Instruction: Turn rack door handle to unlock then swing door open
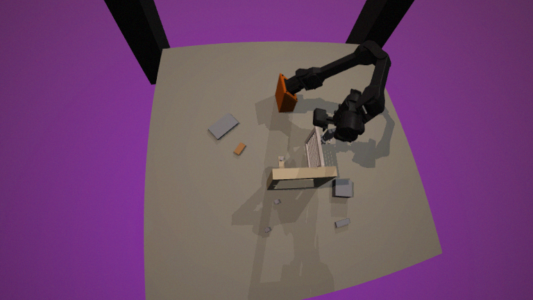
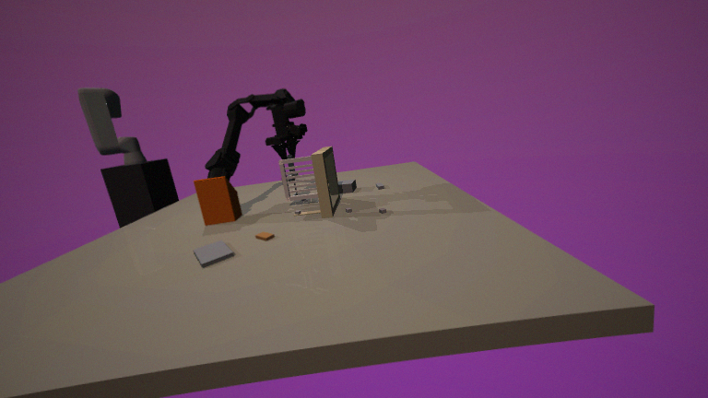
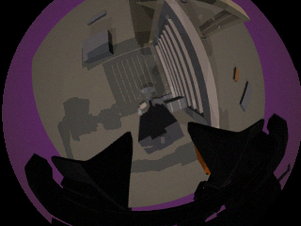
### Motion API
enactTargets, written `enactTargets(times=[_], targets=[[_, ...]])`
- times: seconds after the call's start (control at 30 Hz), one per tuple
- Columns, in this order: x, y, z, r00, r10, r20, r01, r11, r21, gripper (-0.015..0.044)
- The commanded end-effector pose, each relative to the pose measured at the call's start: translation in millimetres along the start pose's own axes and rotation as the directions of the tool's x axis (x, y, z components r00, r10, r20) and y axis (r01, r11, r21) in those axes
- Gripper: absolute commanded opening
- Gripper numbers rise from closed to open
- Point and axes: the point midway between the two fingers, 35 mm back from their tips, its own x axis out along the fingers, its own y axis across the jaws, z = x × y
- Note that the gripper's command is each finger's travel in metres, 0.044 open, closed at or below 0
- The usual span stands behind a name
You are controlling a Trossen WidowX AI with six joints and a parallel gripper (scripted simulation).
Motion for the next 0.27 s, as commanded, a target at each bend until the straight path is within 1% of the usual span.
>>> enactTargets(times=[0.0, 0.23], targets=[[-8.7, 0.7, 1.3, 1.0, -0.005, 0.009, 0.005, 1.0, -0.001, 0.0295], [-20.3, 0.6, 0.9, 1.0, -0.006, 0.017, 0.005, 1.0, 0.01, 0.0295]])
